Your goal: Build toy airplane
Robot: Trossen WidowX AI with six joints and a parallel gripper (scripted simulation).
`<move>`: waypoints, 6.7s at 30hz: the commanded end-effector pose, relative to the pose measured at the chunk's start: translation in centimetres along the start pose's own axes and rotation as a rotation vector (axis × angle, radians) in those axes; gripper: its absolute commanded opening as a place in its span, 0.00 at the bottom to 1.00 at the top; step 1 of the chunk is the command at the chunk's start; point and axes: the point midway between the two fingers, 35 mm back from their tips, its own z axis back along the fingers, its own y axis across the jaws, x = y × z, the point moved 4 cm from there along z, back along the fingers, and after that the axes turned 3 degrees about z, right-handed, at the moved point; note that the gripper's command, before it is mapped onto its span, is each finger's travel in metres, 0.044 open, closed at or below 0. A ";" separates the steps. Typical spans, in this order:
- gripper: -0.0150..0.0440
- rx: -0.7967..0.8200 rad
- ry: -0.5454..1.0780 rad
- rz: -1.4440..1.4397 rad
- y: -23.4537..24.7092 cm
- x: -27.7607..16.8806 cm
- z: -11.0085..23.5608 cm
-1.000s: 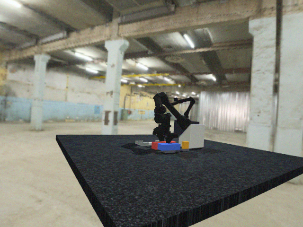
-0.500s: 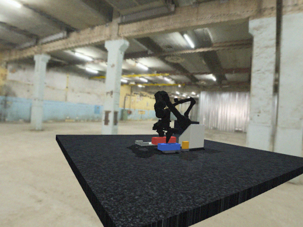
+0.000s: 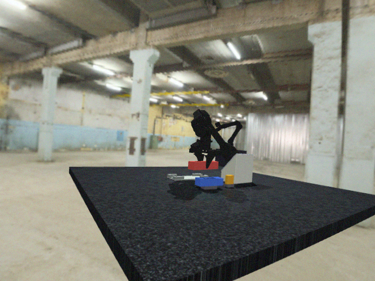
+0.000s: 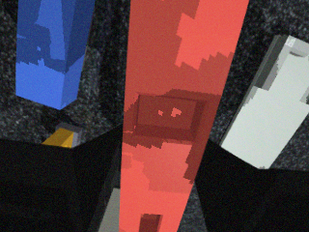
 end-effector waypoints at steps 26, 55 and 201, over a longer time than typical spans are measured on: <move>0.25 0.014 -0.006 -0.029 -3.2 -0.7 4.0; 0.25 0.009 -0.008 -0.109 -11.4 -3.2 -0.2; 1.00 0.003 -0.007 -0.232 9.9 6.5 0.0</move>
